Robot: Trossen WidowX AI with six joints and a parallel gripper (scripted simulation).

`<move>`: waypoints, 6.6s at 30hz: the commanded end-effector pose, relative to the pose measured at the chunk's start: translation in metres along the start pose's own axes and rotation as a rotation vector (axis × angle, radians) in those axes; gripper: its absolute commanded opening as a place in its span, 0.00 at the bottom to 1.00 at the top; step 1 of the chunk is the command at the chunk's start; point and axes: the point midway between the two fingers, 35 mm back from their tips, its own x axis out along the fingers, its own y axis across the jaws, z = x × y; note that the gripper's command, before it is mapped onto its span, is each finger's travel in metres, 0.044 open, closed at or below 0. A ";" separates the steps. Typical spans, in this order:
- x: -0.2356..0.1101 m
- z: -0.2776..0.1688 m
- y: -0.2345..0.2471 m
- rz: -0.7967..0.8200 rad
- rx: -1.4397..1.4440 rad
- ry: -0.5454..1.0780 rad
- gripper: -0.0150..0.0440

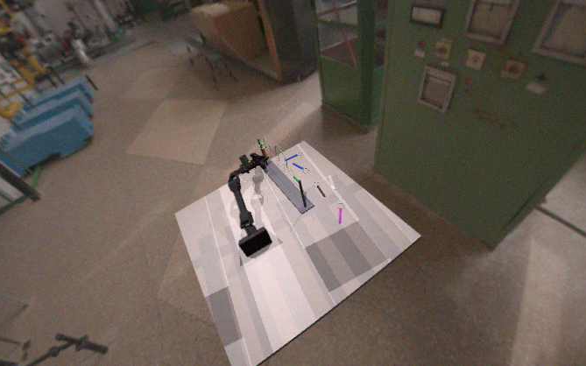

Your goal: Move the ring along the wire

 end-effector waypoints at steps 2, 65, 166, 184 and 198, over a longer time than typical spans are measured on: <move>0.009 -0.005 -0.002 -0.003 -0.003 0.004 0.53; 0.022 0.006 -0.003 -0.001 -0.004 -0.001 0.00; -0.039 0.046 -0.122 -0.149 -0.554 0.508 0.00; -0.039 0.091 -0.168 -0.261 -0.994 0.476 0.00; -0.038 0.133 -0.186 -0.338 -1.303 0.444 0.00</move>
